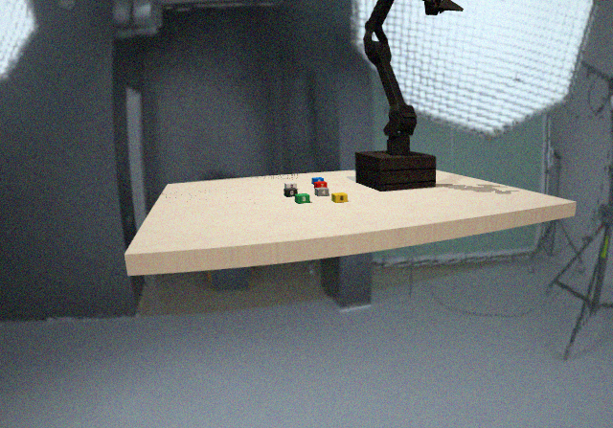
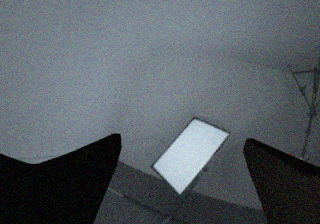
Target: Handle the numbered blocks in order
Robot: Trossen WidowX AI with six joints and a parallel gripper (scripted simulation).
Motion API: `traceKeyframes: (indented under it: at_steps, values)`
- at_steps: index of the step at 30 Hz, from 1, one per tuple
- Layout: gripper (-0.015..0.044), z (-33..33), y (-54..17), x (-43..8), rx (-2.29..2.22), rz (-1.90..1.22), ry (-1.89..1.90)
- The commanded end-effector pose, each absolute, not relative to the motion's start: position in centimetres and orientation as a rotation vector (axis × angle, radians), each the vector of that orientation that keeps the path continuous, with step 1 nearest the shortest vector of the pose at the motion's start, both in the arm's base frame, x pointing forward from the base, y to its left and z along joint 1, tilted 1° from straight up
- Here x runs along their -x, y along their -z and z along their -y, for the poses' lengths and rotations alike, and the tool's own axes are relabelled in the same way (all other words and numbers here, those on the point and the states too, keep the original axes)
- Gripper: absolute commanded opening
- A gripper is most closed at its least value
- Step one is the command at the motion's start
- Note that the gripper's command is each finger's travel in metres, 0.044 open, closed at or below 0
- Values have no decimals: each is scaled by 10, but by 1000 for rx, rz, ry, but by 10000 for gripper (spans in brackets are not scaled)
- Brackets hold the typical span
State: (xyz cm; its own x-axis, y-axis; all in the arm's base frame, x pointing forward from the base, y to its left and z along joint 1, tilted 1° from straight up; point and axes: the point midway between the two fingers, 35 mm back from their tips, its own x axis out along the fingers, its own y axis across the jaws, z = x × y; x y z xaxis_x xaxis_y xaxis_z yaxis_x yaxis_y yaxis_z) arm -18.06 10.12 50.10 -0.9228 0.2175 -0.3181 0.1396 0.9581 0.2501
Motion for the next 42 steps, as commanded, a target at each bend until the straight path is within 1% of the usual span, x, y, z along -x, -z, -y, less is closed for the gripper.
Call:
traceKeyframes:
  at_steps: [1, 5, 10, 16, 22, 27, 33, 38, 42]
  values:
    - [400, -104, -500, 180, -270, -2755, -326]
    - [400, -159, -480, 165, -456, -2594, -472]
    - [400, -231, -447, 117, -643, -2301, -617]
    - [400, -289, -401, 28, -722, -1937, -671]
    - [400, -304, -348, -80, -668, -1632, -619]
    - [400, -282, -301, -168, -558, -1446, -526]
    - [400, -216, -244, -257, -382, -1318, -389]
    - [400, -137, -196, -304, -224, -1291, -277]
    - [400, -67, -159, -321, -103, -1316, -204]
